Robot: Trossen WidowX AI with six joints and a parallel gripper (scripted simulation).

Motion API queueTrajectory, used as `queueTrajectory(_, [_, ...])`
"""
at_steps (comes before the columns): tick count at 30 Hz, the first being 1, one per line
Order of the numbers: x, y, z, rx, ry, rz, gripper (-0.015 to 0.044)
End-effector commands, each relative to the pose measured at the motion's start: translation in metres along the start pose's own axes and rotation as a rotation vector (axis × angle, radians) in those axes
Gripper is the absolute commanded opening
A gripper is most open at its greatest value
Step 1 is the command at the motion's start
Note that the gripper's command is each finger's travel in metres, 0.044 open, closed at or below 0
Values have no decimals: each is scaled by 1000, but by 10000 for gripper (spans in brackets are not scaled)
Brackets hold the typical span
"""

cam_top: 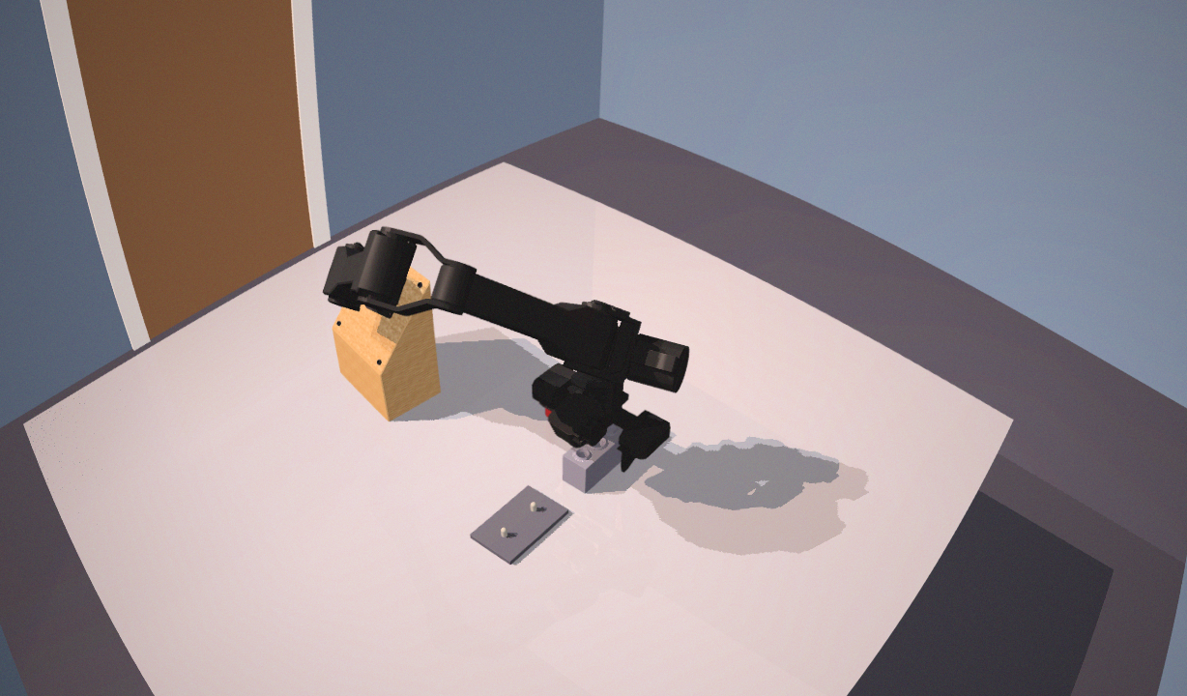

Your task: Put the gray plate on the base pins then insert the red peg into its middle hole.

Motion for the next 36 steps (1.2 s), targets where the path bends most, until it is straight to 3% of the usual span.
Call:
queueTrajectory(1, [-3,-10,-2,-6,11,-8,440])
queueTrajectory(10, [-4,-21,-2,-8,11,-9,440])
queueTrajectory(22, [-4,-21,-2,-8,11,-9,125])
queueTrajectory(32, [-4,-21,-2,-8,11,-9,58])
queueTrajectory(34, [-3,-21,-2,-8,11,-9,6])
queueTrajectory(36, [-2,-17,-2,-7,11,-8,0])
Point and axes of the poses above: the point midway between the two fingers, 35 mm back from their tips, its own y axis back along the fingers, its own x axis across the jaws, z = x × y, the point moved 1 cm from there along y, back along the fingers, and after that the axes turned 12 degrees about y, right-handed, at the moved point
